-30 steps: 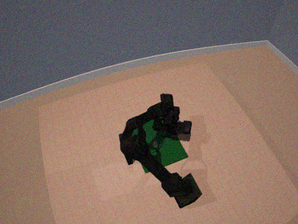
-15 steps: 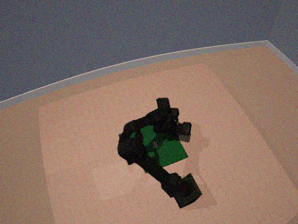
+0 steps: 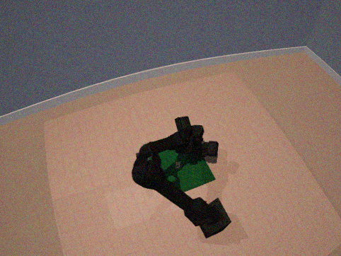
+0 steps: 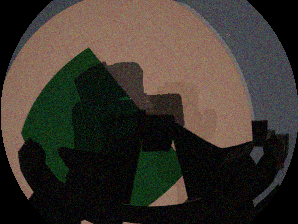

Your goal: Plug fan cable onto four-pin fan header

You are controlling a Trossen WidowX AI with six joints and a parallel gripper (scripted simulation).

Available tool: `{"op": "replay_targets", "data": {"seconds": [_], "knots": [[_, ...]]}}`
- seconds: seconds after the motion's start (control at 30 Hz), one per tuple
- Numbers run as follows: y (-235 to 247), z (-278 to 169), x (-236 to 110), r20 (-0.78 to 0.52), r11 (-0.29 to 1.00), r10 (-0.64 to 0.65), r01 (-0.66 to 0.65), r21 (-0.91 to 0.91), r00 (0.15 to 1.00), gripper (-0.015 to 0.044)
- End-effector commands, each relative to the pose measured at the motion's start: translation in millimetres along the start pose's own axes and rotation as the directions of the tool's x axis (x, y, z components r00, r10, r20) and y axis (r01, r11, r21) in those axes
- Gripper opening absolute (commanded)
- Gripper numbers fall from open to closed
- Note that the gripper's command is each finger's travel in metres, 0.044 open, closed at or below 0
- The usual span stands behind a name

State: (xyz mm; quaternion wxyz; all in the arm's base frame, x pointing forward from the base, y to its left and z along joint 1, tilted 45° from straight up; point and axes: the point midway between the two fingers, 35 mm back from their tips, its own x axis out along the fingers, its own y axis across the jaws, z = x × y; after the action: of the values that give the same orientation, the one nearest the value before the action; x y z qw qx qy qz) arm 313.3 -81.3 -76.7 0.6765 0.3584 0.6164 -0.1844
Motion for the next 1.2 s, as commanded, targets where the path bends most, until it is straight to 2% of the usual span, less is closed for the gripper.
{"op": "replay_targets", "data": {"seconds": [0.0, 1.17], "knots": [[0.1, -0.1, 1.2, 0.031, 1.000, -0.010, 0.010, 0.003, 0.999, 0.0000], [5.9, -2.9, 1.5, 0.325, 0.998, -0.041, 0.024, 0.055, 0.945, 0.0000]]}}
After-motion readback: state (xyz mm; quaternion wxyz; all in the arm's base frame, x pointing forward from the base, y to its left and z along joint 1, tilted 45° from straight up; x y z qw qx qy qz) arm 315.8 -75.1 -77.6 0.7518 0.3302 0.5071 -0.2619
